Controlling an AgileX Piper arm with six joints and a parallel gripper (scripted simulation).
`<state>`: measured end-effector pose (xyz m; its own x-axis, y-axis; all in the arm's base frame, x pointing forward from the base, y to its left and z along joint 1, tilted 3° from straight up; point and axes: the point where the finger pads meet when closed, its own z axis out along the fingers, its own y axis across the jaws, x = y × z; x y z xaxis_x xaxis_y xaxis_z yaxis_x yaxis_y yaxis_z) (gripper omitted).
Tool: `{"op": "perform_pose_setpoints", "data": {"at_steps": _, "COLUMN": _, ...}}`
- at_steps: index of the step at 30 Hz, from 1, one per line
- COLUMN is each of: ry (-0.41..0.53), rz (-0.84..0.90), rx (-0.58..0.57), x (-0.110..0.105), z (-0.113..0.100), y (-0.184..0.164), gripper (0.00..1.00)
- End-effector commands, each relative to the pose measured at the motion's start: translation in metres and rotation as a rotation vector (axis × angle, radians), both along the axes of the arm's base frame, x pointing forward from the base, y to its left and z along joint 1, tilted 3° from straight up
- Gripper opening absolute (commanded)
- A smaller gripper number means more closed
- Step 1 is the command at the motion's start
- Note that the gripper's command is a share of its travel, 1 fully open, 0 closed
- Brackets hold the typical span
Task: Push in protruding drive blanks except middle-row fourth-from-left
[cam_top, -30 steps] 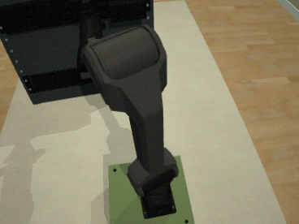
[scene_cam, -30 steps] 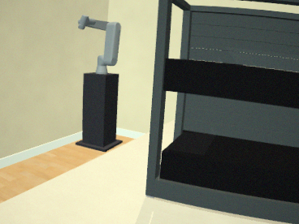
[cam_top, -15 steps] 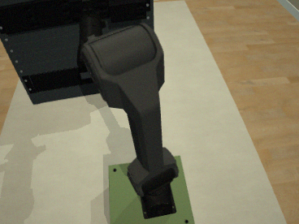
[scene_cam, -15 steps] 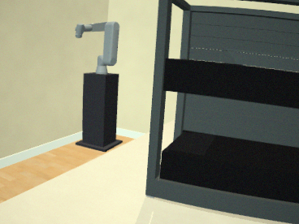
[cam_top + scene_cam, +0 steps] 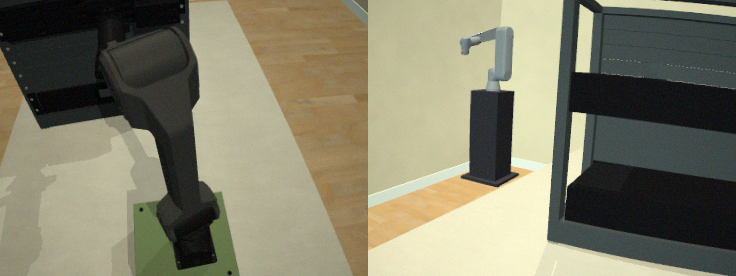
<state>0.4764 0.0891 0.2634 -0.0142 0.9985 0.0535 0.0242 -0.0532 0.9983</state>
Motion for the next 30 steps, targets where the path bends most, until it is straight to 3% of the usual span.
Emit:
{"op": "perform_pose_setpoints", "data": {"at_steps": 1, "ry": 0.001, "rz": 0.001, "rx": 0.000, "x": 0.0013, "z": -0.0002, "y": 0.0002, "gripper": 0.00}}
{"op": "perform_pose_setpoints", "data": {"at_steps": 30, "ry": 0.001, "rz": 0.001, "rx": 0.000, "x": 0.0072, "z": -0.0011, "y": 0.0004, "gripper": 0.00}}
